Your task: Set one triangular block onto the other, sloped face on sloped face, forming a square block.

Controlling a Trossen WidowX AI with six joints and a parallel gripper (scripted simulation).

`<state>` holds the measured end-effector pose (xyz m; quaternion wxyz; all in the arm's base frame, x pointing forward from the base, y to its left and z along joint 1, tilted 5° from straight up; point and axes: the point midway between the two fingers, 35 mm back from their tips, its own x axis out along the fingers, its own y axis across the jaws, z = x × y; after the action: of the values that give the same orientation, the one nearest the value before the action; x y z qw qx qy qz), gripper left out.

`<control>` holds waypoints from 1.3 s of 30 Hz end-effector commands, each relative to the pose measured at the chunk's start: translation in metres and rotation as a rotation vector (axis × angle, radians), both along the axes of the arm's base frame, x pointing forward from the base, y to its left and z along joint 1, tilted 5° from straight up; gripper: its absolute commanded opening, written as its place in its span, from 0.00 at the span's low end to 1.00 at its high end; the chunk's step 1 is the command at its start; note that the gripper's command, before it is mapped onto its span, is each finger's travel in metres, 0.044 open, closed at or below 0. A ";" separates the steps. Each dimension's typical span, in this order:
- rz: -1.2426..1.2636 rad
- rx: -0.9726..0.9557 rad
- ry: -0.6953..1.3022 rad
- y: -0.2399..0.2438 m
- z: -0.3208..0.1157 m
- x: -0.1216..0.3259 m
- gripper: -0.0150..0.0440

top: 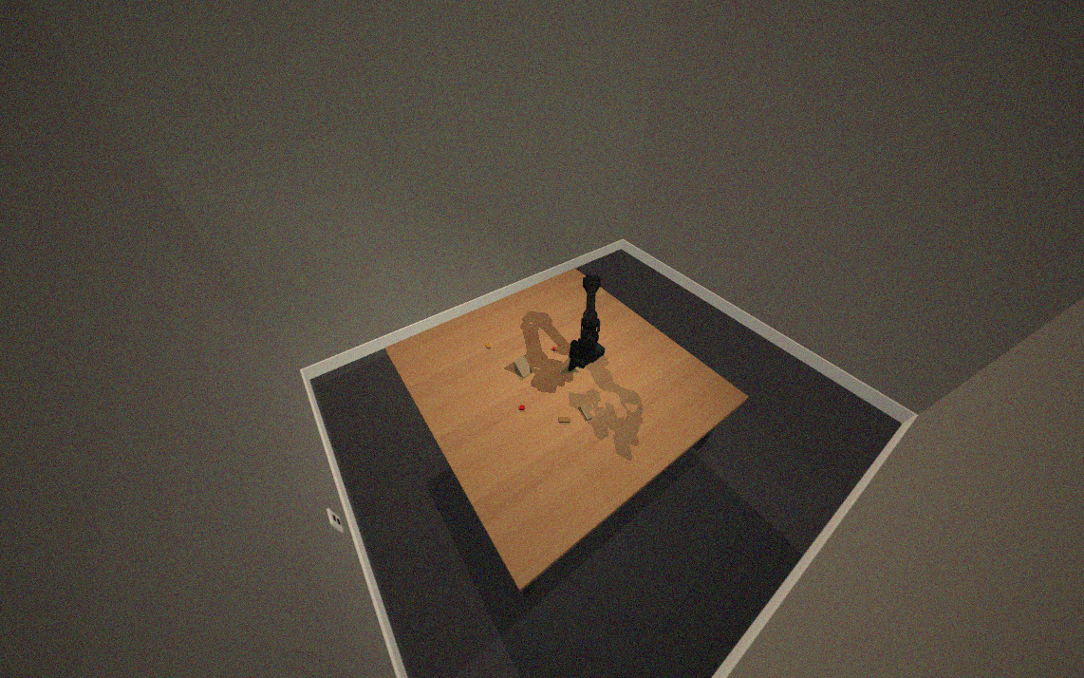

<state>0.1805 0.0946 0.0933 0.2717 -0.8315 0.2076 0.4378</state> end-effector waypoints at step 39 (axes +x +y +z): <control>-1.282 0.600 -0.052 0.002 0.002 0.005 0.25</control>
<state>0.1847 0.0961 0.0954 0.6812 -0.4778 0.5035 0.2324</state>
